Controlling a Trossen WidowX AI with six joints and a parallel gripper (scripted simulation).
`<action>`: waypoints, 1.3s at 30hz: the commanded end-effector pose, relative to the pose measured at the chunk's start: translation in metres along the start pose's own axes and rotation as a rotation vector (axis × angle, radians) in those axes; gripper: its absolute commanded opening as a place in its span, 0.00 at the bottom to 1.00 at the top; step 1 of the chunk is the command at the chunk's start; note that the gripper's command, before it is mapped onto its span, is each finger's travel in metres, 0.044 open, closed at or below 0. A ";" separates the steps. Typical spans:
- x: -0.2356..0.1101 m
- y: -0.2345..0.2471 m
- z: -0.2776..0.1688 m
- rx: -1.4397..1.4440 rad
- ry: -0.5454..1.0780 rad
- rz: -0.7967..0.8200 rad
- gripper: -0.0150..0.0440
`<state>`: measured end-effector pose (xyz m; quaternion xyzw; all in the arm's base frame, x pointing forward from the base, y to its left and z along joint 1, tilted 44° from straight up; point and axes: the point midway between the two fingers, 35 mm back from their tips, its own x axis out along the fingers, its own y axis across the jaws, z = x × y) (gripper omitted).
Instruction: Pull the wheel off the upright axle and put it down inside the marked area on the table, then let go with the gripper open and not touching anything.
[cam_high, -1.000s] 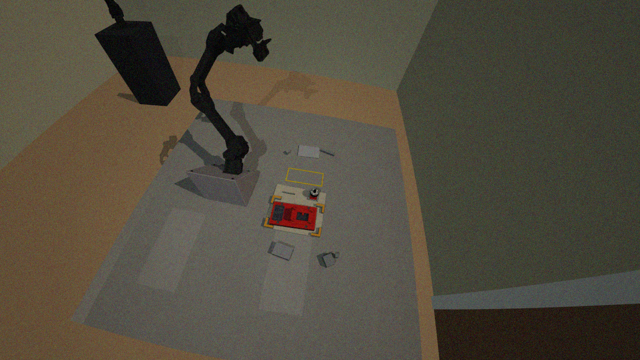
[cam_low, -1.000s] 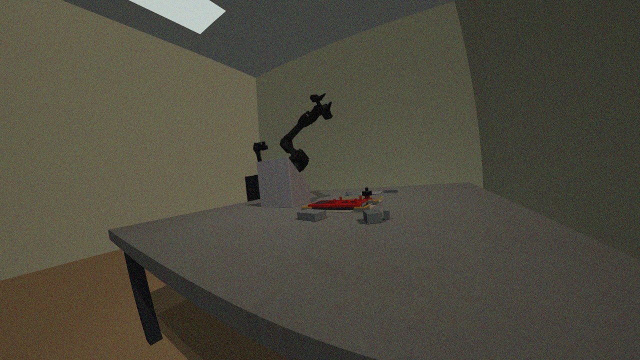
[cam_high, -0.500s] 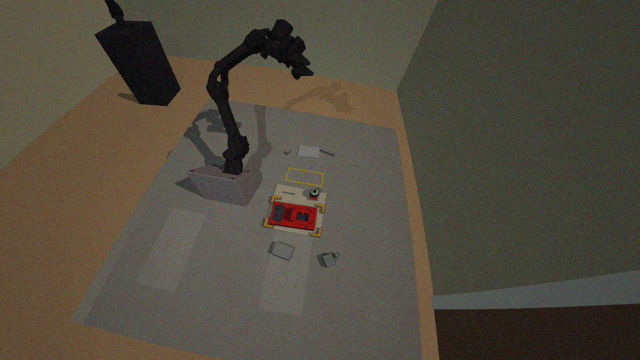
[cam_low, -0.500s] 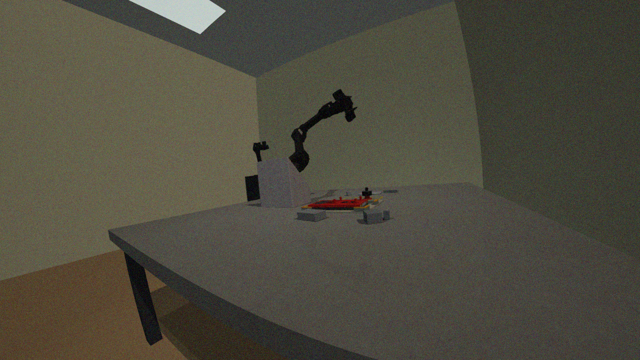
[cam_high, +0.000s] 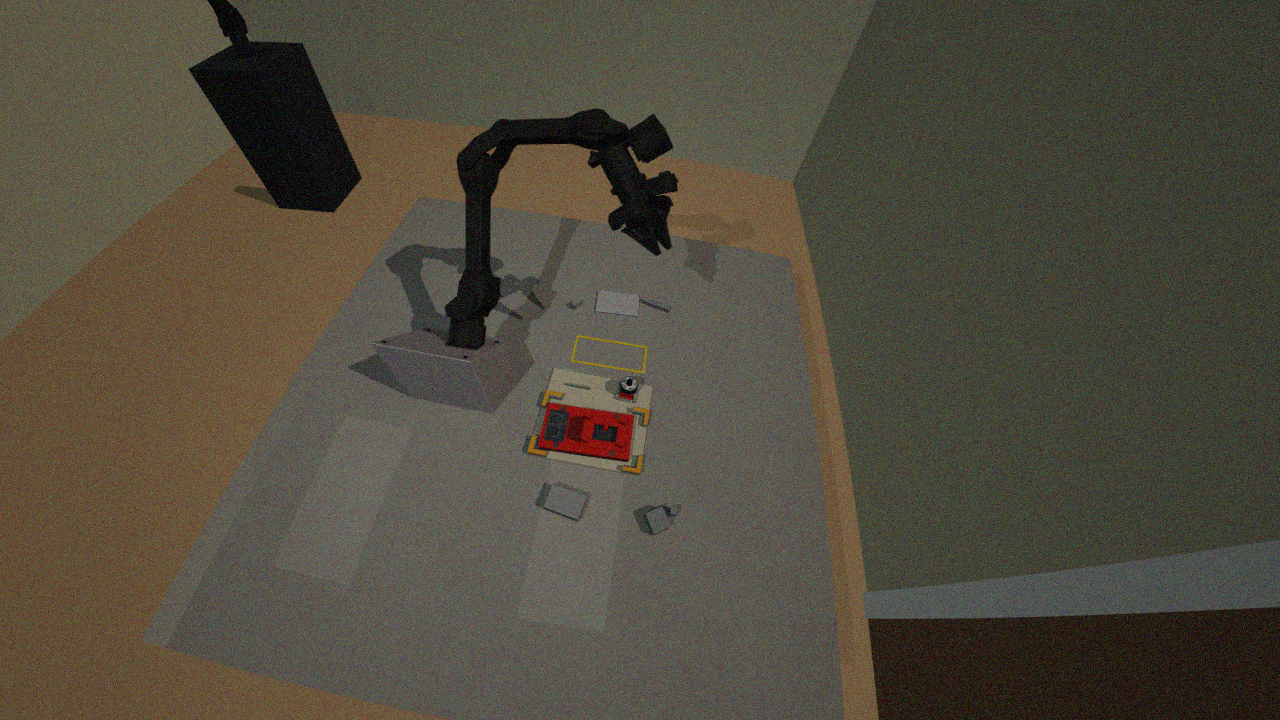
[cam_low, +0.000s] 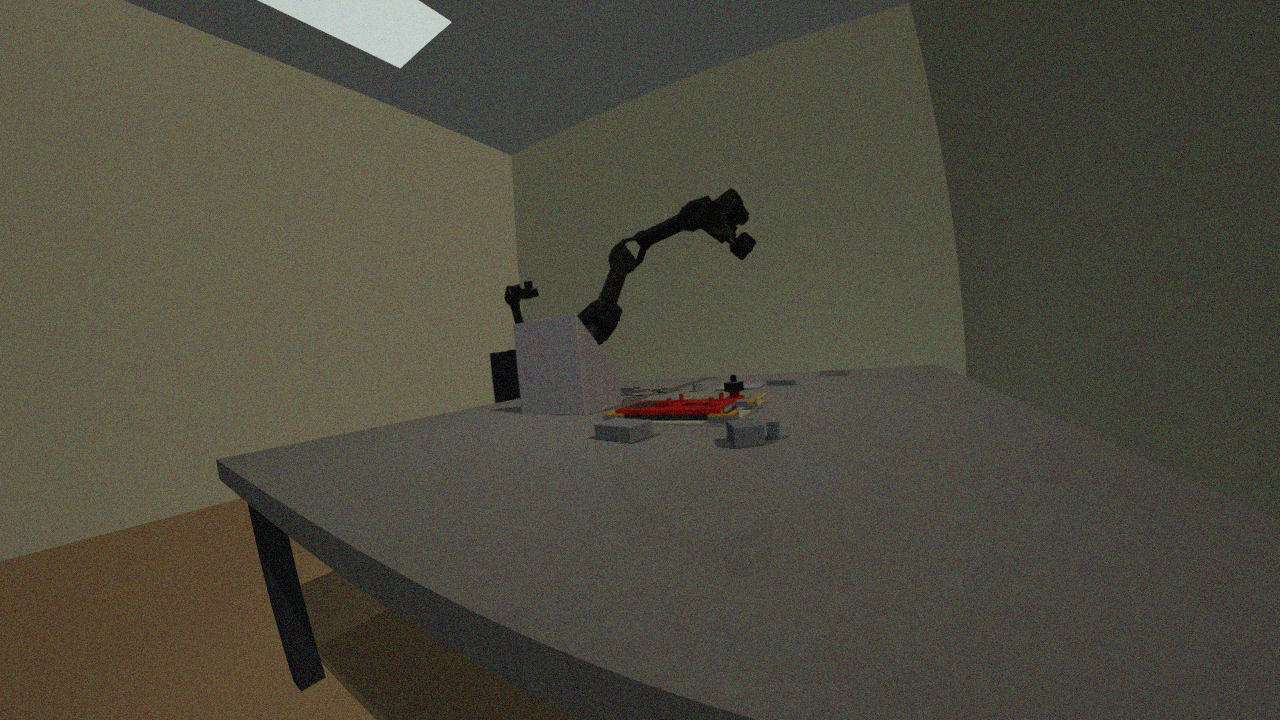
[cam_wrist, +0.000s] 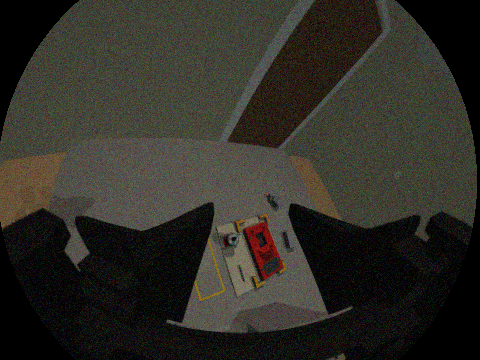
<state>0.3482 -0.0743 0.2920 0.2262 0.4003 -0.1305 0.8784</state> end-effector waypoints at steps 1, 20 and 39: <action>0.029 -0.001 -0.011 0.103 0.088 0.017 0.76; 0.197 -0.011 -0.167 1.267 1.009 -0.157 0.76; 0.211 -0.016 -0.172 1.280 1.017 -0.164 0.76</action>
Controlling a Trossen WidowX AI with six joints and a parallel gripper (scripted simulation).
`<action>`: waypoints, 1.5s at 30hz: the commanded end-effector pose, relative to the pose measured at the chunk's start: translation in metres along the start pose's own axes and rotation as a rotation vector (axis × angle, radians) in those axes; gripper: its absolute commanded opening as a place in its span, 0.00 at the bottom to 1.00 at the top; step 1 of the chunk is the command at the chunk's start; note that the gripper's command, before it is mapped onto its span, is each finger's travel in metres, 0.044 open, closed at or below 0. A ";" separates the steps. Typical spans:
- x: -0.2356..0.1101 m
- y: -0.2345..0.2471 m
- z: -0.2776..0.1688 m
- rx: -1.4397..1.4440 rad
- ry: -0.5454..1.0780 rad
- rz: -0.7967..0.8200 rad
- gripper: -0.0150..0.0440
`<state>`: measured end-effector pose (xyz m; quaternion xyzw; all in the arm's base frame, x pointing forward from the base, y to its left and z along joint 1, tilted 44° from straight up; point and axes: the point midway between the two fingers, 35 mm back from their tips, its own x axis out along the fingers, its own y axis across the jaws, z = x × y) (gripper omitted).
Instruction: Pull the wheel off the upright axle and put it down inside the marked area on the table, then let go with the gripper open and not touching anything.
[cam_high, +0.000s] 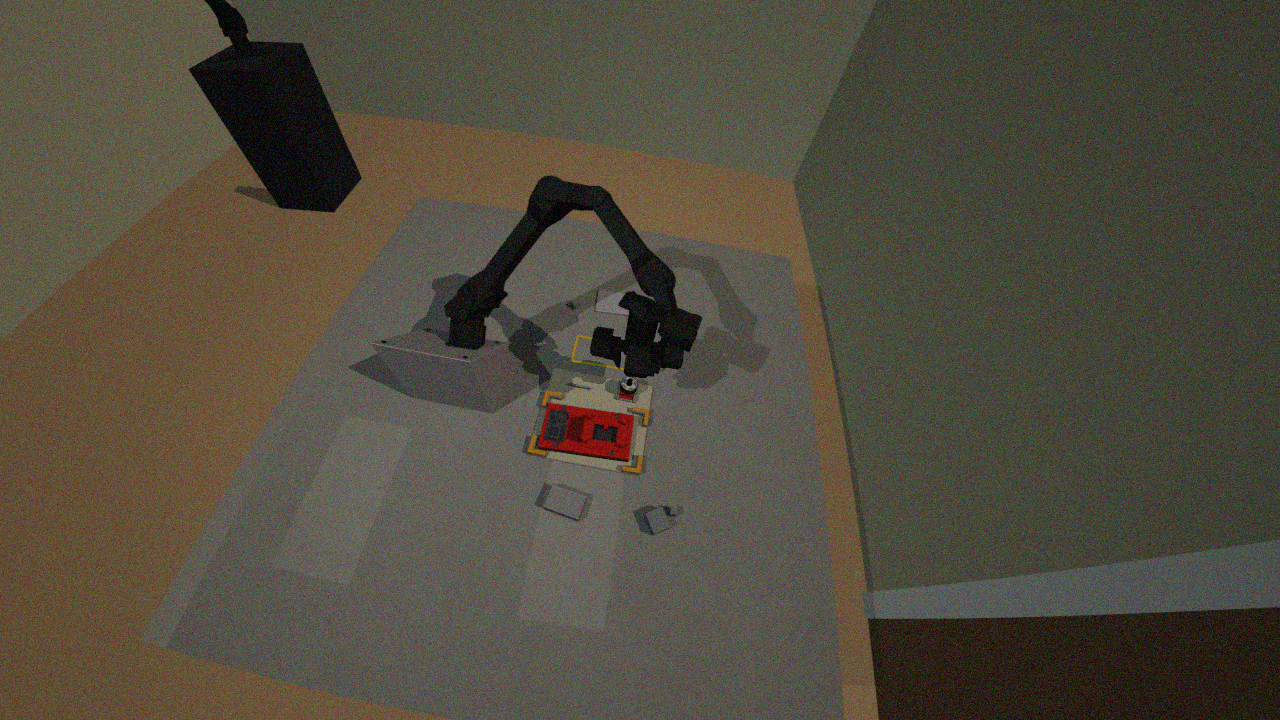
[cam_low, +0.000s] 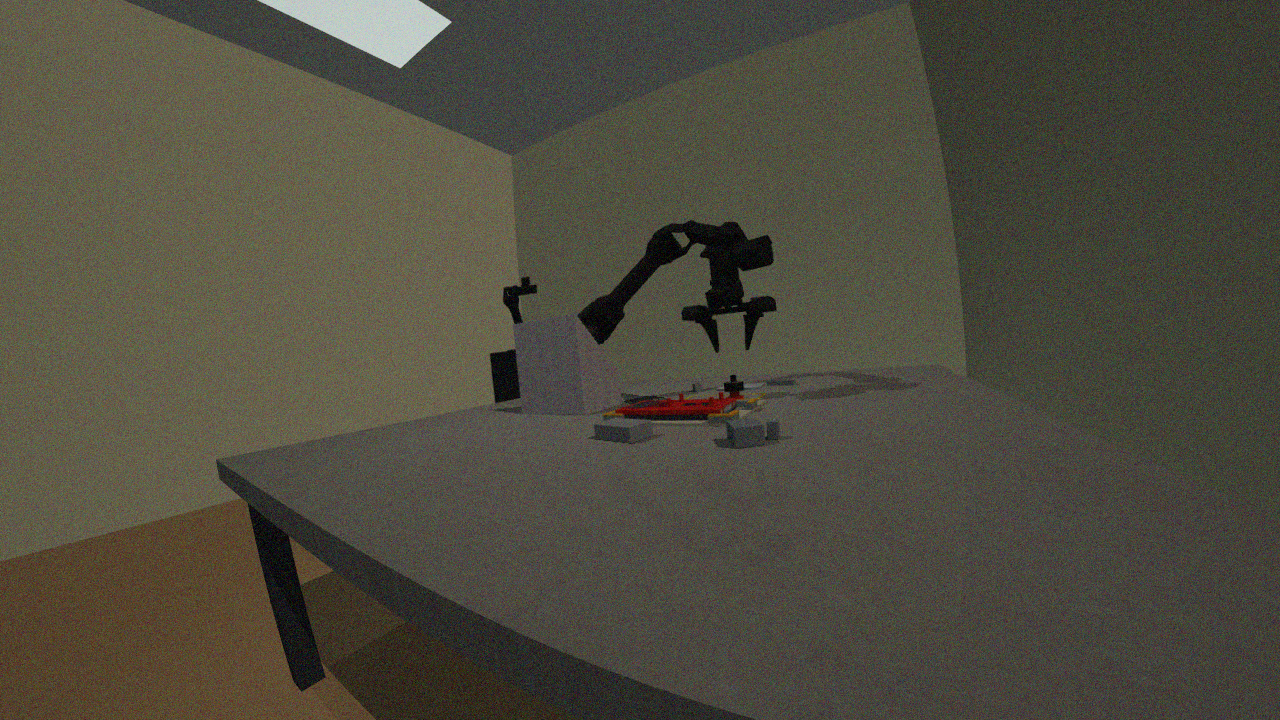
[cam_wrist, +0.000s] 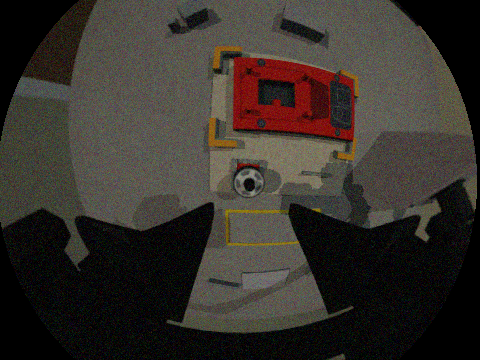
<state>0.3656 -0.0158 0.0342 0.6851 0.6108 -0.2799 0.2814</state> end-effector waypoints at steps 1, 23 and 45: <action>0.013 0.001 0.001 0.002 0.006 -0.004 0.76; 0.071 -0.003 0.000 -0.007 0.004 -0.010 0.54; 0.066 -0.003 0.000 -0.006 0.005 -0.009 0.25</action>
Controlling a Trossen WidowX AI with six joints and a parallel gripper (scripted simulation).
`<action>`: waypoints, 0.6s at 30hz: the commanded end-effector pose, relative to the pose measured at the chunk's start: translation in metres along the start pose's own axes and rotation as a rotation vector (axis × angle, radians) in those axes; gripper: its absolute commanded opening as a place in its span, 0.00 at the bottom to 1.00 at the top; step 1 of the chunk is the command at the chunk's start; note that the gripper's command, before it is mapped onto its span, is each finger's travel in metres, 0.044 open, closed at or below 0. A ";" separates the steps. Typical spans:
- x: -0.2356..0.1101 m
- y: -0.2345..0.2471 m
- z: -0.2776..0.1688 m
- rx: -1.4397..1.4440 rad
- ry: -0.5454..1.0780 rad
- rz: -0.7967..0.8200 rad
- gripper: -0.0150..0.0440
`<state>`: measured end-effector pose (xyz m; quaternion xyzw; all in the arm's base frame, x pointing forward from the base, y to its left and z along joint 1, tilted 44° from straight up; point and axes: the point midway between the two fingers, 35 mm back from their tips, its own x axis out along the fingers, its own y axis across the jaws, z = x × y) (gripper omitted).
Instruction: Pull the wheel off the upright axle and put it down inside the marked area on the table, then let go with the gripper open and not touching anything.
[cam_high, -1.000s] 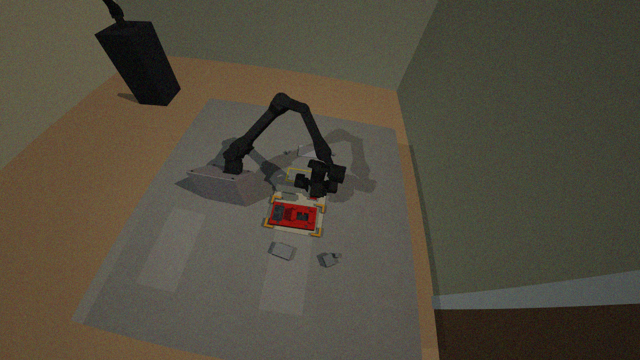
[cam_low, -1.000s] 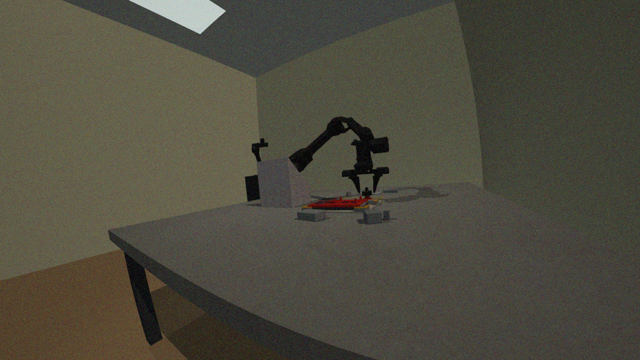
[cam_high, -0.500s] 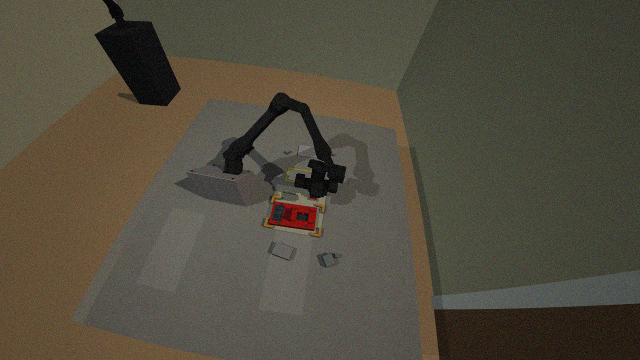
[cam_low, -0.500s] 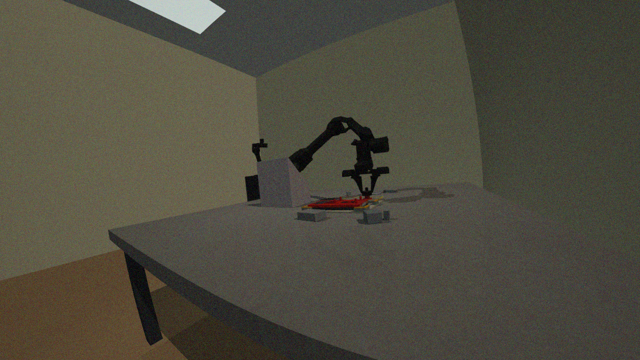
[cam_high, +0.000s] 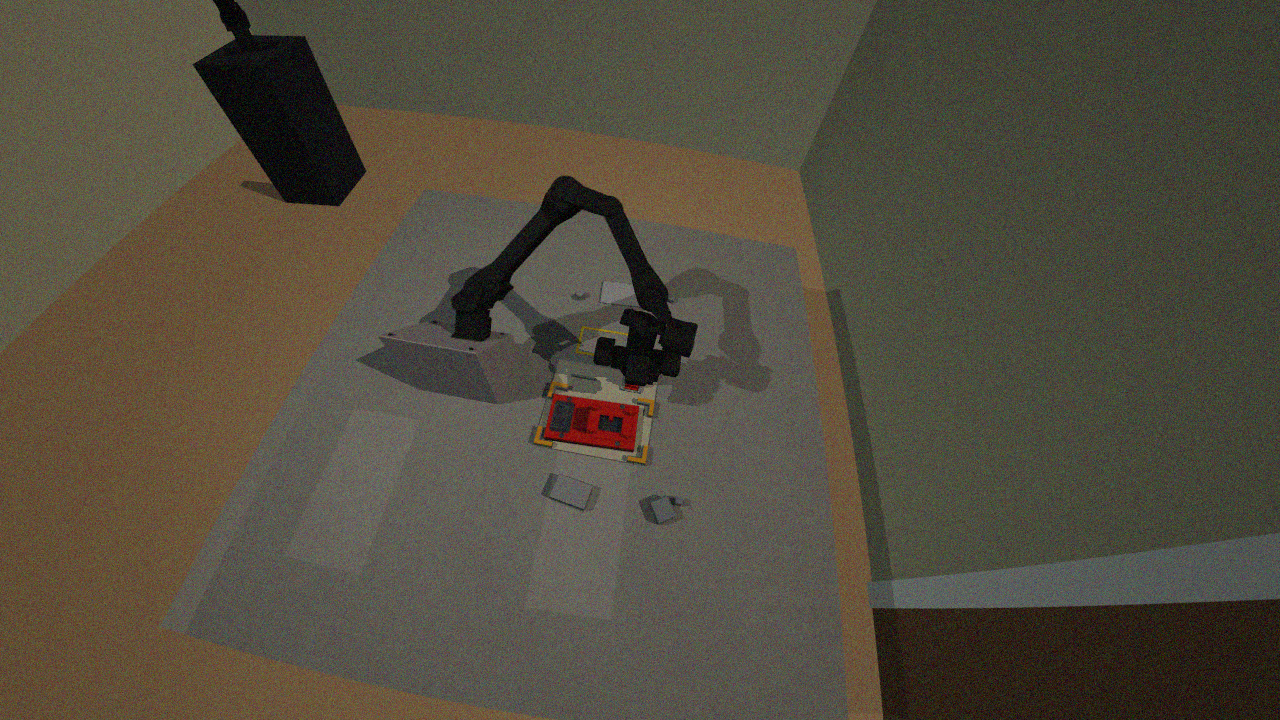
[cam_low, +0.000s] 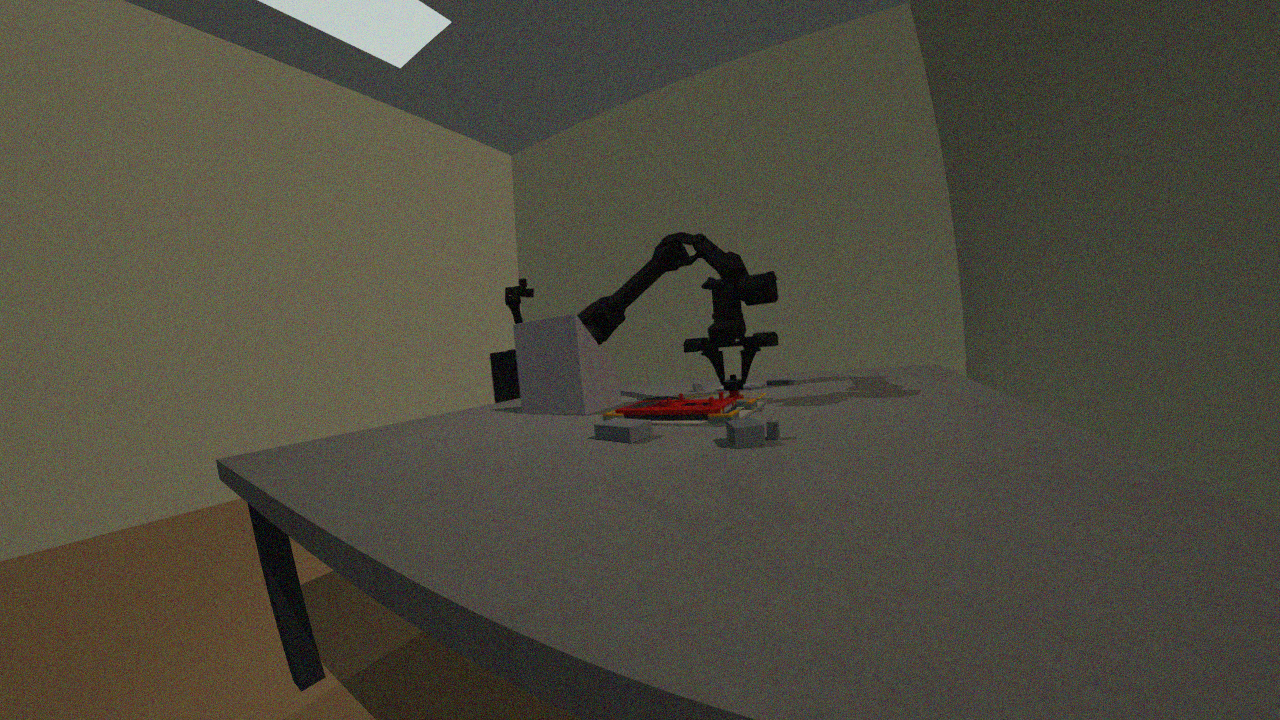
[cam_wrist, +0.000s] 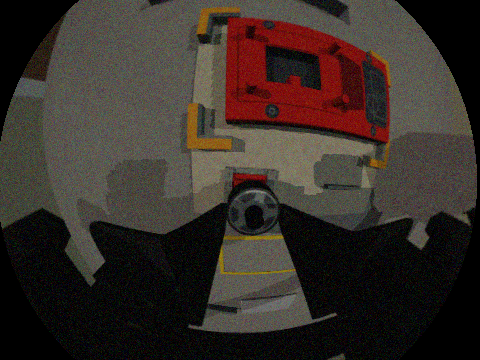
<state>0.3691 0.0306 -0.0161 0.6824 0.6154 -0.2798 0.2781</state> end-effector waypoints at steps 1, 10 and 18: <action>-0.003 0.001 -0.001 -0.006 -0.001 0.002 0.25; -0.005 0.001 0.000 -0.005 0.000 0.003 0.25; -0.008 0.001 0.000 -0.004 0.000 0.003 0.25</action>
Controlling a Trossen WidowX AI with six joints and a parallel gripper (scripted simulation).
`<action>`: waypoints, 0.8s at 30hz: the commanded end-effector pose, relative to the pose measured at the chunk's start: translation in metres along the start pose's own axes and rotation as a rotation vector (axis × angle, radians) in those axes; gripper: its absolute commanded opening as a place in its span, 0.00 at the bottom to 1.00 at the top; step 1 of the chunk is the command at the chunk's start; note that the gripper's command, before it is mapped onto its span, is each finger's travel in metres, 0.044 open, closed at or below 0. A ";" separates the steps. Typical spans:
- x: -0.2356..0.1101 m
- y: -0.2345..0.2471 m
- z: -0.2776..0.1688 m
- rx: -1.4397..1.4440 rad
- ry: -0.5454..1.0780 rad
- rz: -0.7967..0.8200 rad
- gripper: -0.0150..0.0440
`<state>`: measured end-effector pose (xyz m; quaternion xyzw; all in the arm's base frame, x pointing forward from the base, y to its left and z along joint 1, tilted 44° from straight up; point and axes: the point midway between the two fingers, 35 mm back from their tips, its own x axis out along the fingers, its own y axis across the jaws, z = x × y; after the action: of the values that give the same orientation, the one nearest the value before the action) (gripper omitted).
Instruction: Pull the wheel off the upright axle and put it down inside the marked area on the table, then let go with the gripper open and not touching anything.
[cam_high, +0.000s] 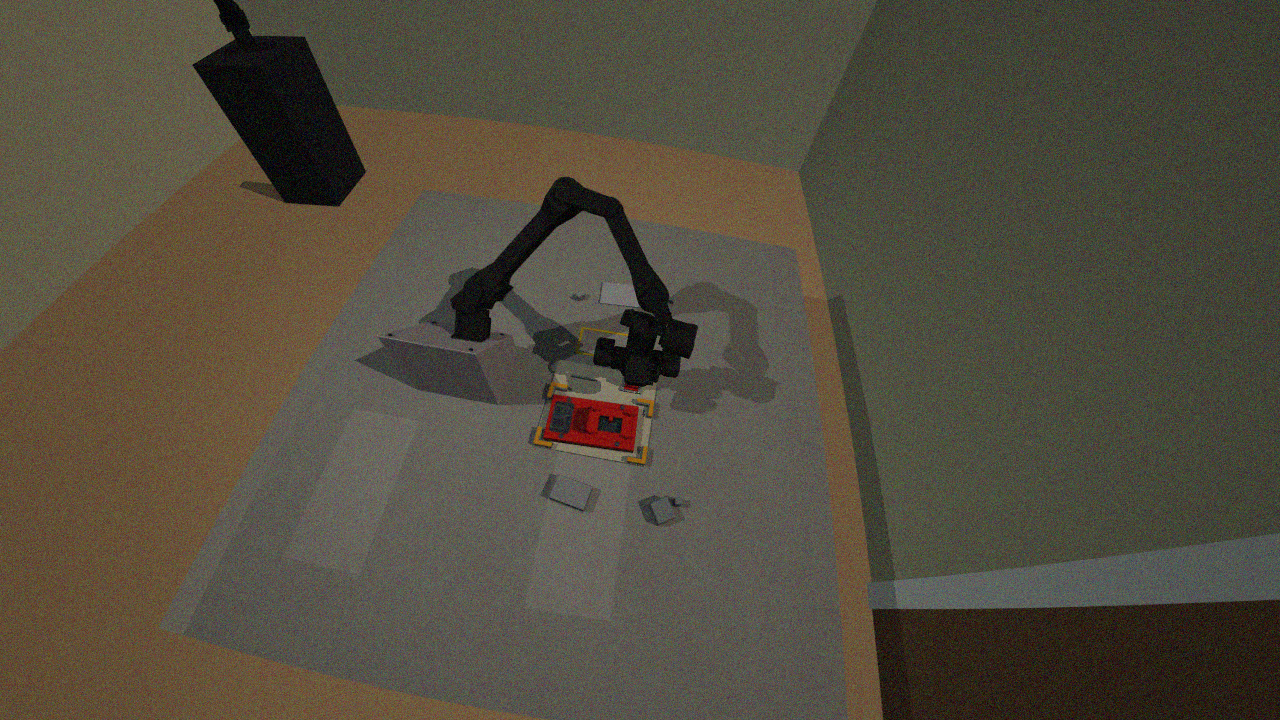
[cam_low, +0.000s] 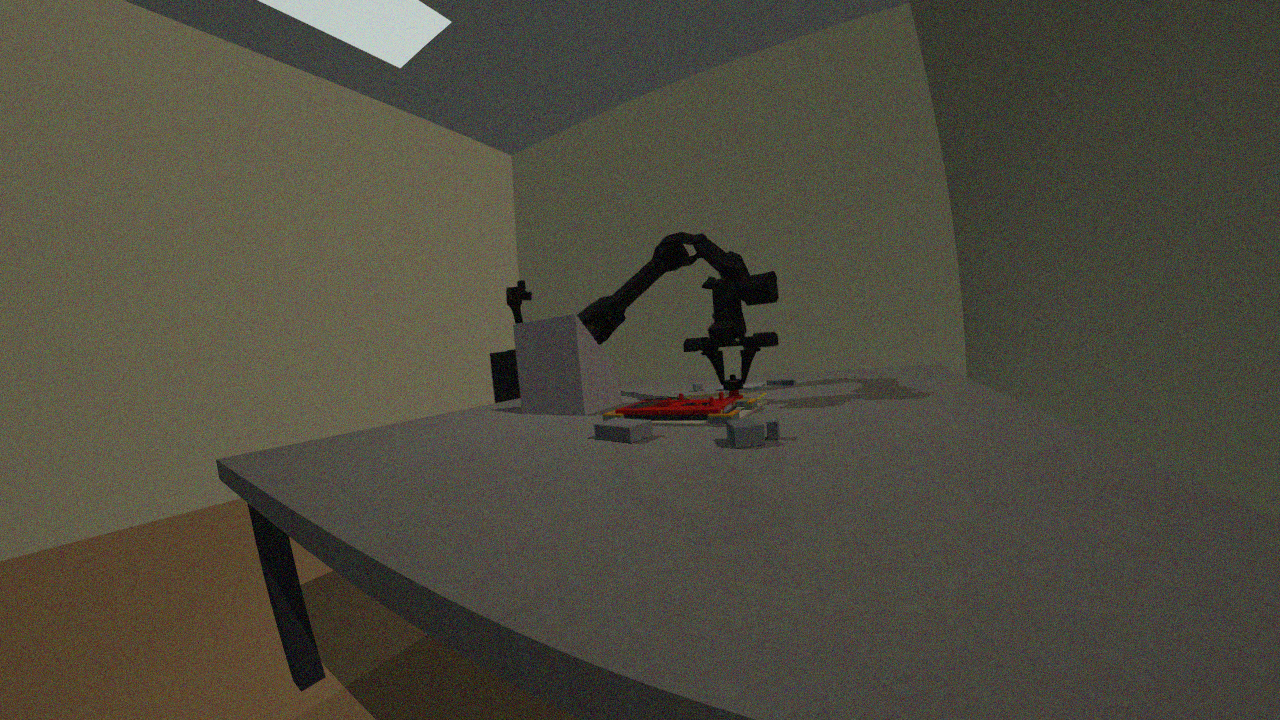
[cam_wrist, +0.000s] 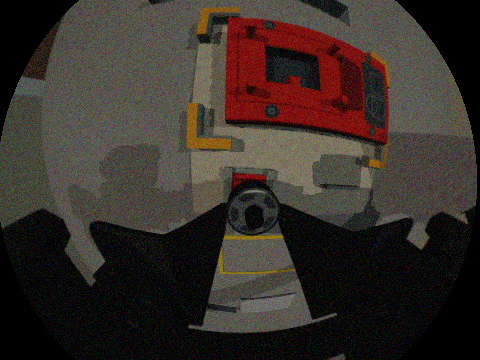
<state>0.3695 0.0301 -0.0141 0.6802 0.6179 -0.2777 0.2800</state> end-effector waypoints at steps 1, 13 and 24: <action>-0.007 0.000 0.001 0.003 -0.001 0.007 0.25; -0.011 0.000 0.001 0.004 -0.001 0.008 0.25; -0.014 0.000 0.001 0.005 0.000 0.008 0.25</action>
<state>0.3677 0.0233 -0.0083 0.6813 0.6174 -0.2799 0.2762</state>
